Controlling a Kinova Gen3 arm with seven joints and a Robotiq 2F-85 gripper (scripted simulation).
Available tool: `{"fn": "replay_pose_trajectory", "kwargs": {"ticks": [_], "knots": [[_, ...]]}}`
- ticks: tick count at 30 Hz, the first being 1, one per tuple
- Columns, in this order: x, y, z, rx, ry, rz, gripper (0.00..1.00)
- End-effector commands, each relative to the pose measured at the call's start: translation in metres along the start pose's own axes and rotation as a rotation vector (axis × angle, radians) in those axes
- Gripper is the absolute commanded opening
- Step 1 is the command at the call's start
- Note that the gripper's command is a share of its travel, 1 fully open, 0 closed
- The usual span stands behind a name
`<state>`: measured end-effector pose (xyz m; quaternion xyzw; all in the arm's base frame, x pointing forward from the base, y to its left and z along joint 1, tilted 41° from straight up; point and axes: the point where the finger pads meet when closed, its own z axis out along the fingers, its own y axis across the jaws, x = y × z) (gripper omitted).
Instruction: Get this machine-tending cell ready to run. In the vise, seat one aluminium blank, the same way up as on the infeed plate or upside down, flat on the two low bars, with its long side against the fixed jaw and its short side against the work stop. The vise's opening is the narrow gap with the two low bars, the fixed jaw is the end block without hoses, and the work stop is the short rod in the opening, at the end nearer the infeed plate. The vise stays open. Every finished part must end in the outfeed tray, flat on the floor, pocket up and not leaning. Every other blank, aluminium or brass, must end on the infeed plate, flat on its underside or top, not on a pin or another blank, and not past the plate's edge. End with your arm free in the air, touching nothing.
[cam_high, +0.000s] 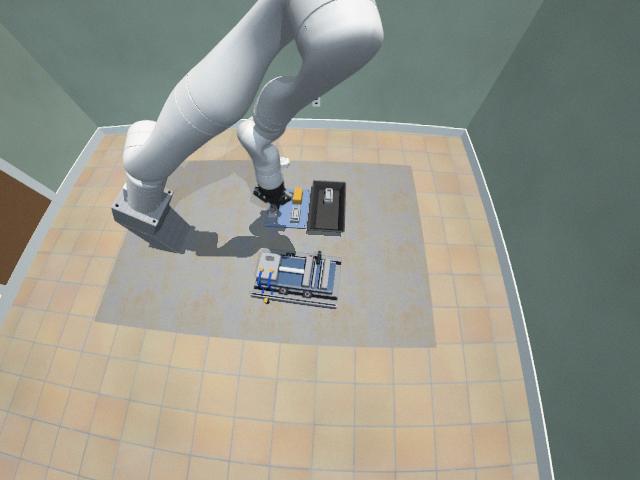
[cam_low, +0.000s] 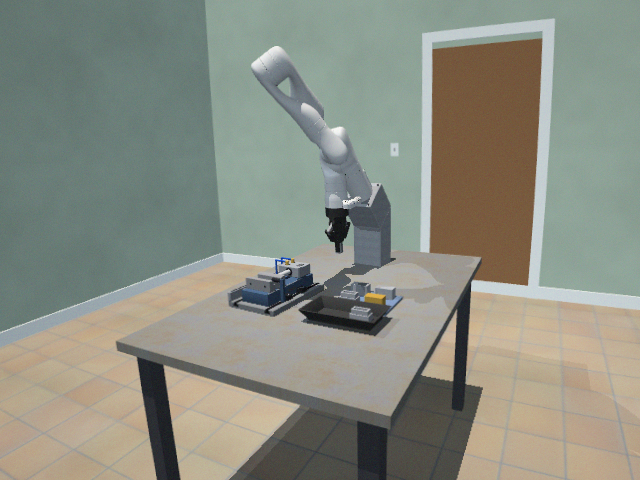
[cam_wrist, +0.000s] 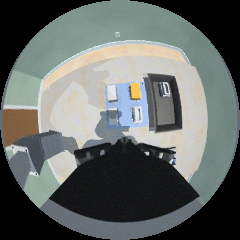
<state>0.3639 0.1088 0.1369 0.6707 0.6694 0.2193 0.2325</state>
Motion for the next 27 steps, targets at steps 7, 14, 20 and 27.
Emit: {"fn": "replay_pose_trajectory", "kwargs": {"ticks": [7, 14, 20, 27], "knots": [[0.001, 0.006, -0.018, -0.013, 0.001, -0.003, 0.0], [0.001, 0.005, -0.023, -0.012, -0.001, -0.002, 0.0], [0.001, 0.005, -0.024, -0.012, -0.001, -0.002, 0.0], [0.001, 0.006, -0.024, -0.013, -0.002, -0.003, 0.0]]}}
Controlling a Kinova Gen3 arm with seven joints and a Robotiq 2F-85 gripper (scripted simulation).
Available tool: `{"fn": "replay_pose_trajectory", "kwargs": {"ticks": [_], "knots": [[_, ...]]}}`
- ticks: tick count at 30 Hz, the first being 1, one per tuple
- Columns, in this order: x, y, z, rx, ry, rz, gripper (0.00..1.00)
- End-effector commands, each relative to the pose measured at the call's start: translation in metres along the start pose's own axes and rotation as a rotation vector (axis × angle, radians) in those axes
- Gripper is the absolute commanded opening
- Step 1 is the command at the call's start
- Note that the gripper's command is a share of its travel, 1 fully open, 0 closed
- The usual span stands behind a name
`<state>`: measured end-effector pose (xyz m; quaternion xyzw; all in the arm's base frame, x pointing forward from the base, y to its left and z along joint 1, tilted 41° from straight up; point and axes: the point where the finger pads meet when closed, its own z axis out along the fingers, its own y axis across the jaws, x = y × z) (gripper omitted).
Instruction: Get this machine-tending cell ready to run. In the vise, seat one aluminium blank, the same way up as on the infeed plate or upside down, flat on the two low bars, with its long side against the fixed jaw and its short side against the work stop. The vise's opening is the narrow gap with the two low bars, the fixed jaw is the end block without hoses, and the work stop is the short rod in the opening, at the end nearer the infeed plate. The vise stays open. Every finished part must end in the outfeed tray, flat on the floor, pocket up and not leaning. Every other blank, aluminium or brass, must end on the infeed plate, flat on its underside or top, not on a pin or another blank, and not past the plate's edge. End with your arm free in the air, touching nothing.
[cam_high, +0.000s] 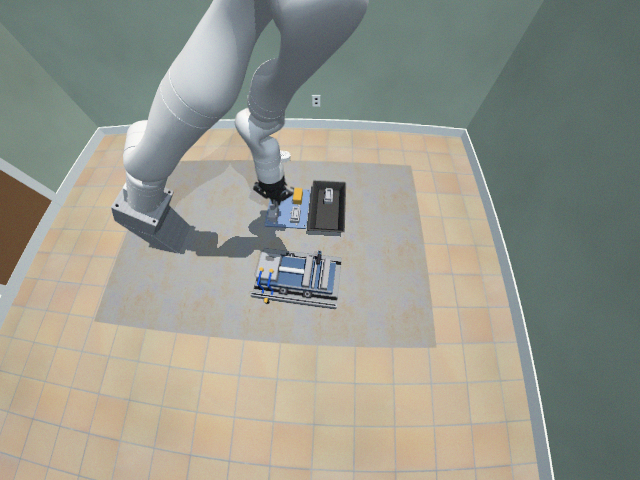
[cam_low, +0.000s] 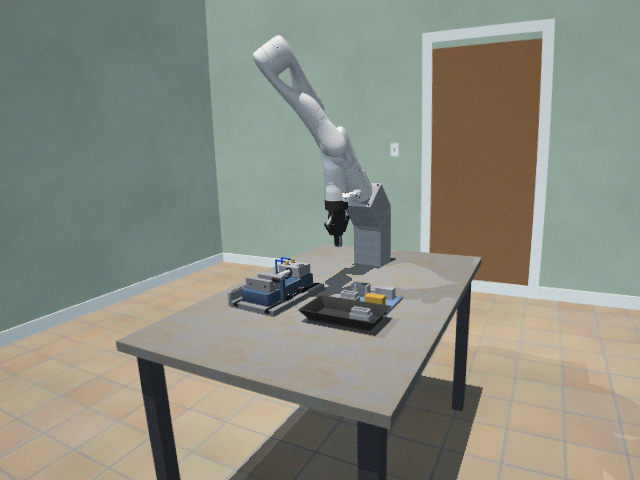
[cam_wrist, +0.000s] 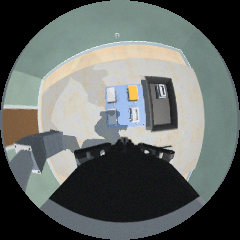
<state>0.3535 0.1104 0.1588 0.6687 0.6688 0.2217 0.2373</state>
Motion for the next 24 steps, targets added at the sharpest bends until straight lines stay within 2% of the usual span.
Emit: {"fn": "replay_pose_trajectory", "kwargs": {"ticks": [1, 10, 24], "knots": [[0.0, 0.002, 0.0, -0.002, 0.0, 0.0, 0.0], [0.0, 0.013, 0.001, -0.007, -0.011, 0.0, 0.0], [0.002, 0.061, 0.003, -0.018, -0.037, -0.003, 0.0]]}}
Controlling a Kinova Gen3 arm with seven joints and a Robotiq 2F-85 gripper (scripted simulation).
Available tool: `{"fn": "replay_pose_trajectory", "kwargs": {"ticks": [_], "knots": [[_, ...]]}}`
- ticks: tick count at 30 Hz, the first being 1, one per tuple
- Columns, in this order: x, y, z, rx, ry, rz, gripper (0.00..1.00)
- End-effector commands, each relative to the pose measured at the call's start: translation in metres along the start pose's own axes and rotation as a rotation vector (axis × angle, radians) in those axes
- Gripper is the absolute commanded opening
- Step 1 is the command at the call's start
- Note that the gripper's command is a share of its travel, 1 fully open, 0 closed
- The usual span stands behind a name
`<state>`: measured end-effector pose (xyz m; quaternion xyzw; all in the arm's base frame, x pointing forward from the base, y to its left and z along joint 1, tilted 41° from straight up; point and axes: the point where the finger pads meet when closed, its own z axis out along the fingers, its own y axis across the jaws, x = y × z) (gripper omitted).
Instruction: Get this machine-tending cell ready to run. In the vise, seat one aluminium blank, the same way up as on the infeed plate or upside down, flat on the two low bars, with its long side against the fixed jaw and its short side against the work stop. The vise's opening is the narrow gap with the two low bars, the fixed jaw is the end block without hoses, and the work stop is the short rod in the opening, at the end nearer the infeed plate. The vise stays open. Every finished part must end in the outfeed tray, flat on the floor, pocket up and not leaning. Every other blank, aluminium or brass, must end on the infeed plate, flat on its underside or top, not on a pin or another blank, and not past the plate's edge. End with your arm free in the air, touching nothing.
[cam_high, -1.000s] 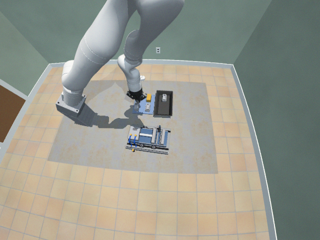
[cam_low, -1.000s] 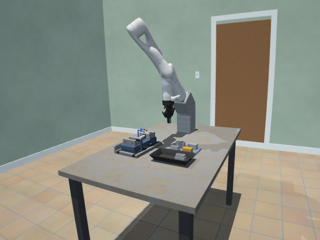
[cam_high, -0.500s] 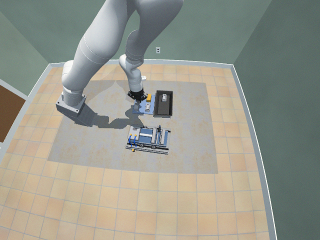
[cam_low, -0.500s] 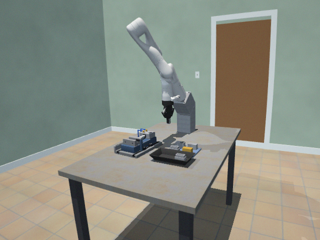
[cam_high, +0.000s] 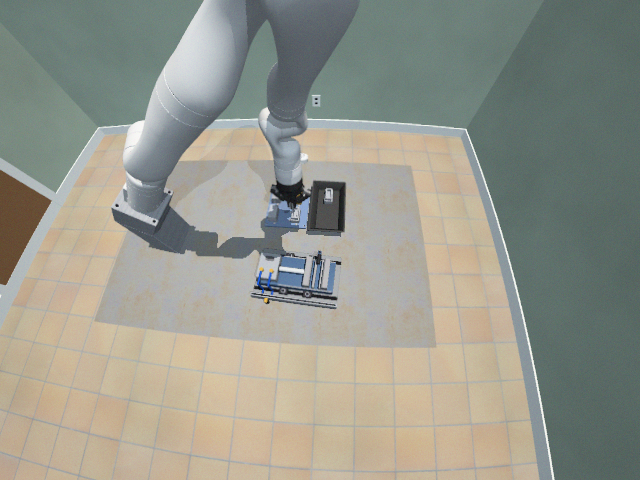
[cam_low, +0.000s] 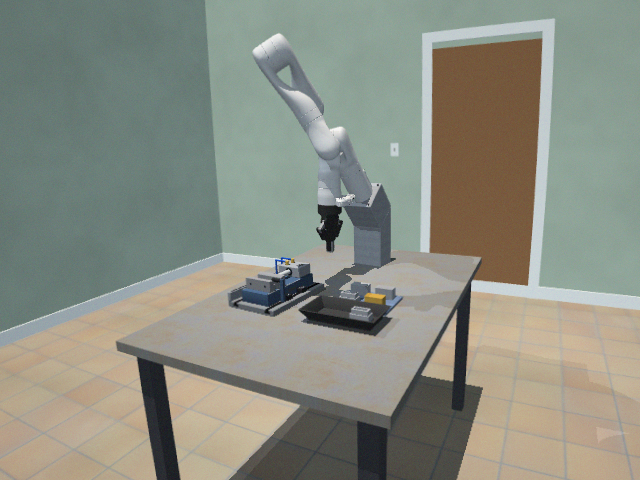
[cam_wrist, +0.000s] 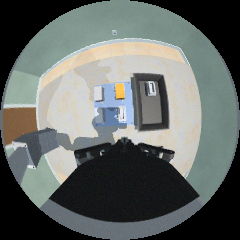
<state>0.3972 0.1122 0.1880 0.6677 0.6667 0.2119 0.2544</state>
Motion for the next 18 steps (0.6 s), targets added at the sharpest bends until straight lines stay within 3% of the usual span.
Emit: {"fn": "replay_pose_trajectory", "kwargs": {"ticks": [1, 14, 18], "knots": [[0.001, 0.014, -0.001, -0.007, -0.001, 0.007, 0.0], [0.007, 0.081, -0.006, -0.026, 0.017, 0.0, 0.0], [0.008, 0.089, -0.008, -0.03, 0.022, -0.002, 0.0]]}}
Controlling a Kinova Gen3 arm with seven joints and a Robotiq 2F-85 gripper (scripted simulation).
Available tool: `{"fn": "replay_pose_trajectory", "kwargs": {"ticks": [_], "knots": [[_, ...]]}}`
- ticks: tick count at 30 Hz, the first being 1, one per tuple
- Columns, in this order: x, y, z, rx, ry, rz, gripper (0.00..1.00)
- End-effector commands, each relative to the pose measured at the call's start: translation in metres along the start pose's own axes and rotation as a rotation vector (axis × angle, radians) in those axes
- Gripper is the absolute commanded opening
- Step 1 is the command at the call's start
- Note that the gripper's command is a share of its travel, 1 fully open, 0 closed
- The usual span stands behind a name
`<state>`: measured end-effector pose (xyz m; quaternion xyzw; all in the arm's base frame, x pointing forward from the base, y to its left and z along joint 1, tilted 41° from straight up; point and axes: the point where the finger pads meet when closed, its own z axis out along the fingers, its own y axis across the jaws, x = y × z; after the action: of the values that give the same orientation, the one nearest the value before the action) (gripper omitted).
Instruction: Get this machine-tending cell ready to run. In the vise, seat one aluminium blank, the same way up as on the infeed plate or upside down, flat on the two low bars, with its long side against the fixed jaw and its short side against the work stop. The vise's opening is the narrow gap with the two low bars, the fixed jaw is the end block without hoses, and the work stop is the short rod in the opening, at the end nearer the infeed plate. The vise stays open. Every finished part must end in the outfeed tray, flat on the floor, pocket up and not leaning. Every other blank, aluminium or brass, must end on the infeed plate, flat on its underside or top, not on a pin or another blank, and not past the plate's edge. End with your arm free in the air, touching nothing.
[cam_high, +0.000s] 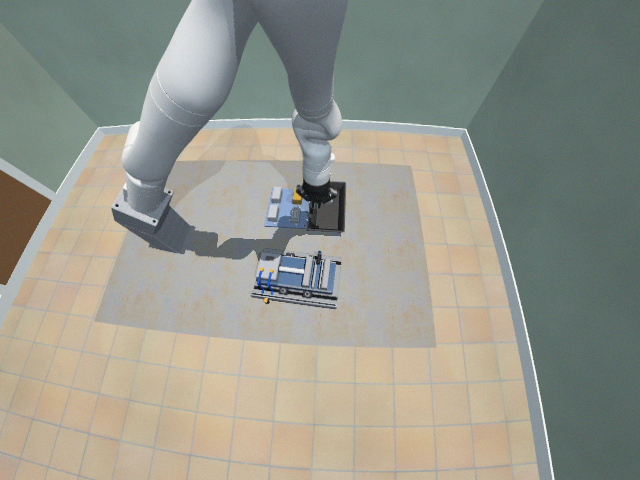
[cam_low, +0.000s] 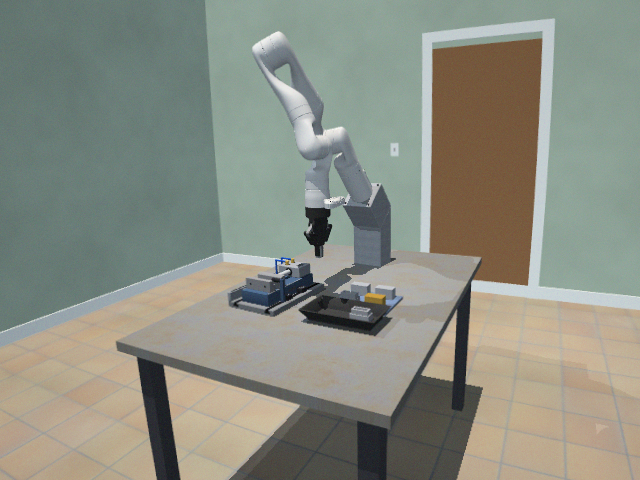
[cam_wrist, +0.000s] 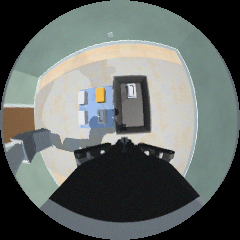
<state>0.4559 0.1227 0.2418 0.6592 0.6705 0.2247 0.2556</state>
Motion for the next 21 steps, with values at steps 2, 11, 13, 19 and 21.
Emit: {"fn": "replay_pose_trajectory", "kwargs": {"ticks": [2, 11, 13, 19, 21], "knots": [[-0.001, 0.017, -0.002, -0.013, 0.006, 0.007, 0.0], [0.001, 0.033, -0.005, -0.022, 0.017, 0.003, 0.0], [0.001, 0.033, -0.005, -0.023, 0.018, 0.003, 0.0], [0.001, 0.033, -0.005, -0.023, 0.018, 0.003, 0.0], [0.001, 0.033, -0.005, -0.023, 0.018, 0.003, 0.0]]}}
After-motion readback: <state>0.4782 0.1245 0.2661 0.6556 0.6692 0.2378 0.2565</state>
